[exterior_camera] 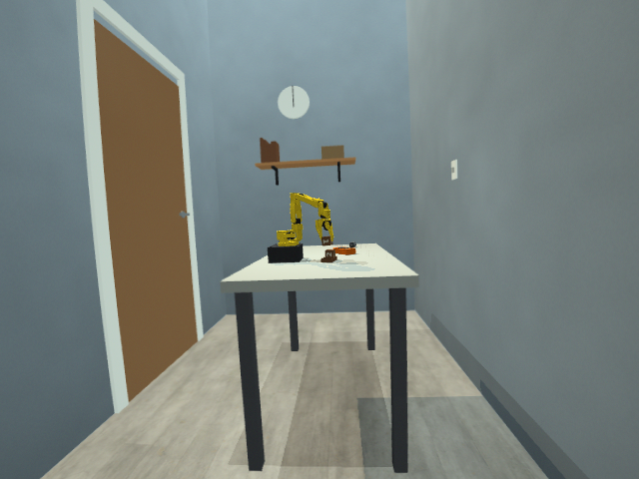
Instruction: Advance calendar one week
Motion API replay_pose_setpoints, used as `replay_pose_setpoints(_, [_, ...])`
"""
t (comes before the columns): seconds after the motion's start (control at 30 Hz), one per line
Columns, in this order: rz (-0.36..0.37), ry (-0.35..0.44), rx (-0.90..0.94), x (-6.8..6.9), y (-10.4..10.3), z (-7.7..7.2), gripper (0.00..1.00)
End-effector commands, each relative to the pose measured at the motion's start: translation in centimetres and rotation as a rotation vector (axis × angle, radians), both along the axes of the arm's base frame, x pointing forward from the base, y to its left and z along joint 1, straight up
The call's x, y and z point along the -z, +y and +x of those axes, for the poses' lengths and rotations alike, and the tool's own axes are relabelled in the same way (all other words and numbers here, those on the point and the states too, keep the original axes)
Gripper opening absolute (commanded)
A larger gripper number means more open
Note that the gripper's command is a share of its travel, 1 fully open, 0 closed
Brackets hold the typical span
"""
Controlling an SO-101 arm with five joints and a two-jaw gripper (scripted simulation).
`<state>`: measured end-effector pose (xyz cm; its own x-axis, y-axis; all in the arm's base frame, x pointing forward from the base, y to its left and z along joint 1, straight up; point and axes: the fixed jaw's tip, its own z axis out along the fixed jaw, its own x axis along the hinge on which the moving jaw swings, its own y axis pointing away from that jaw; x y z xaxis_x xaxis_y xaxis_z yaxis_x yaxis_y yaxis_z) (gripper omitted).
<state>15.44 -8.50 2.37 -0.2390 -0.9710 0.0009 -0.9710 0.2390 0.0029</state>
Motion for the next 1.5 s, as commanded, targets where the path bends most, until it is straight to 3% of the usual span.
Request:
replay_pose_setpoints(0.0, [-0.014,-0.031,-0.001,-0.6,0.0,0.5,0.0])
replay_pose_setpoints(0.4, [-0.014,-0.031,-0.02,-0.6,0.2,0.7,0.0])
replay_pose_setpoints(0.77, [-0.011,-0.032,-0.21,-0.6,3.3,2.4,0.0])
replay_pose_setpoints(1.07, [-0.005,-0.034,-0.56,-0.7,9.8,3.9,0.0])
replay_pose_setpoints(1.27, [-0.001,-0.035,-0.787,-0.7,14.3,3.6,0.0])
replay_pose_setpoints(1.33, [-0.001,-0.035,-0.787,-0.7,14.3,3.6,0.0])
replay_pose_setpoints(1.47, [0.001,-0.035,-0.898,-0.7,16.5,3.1,0.0])
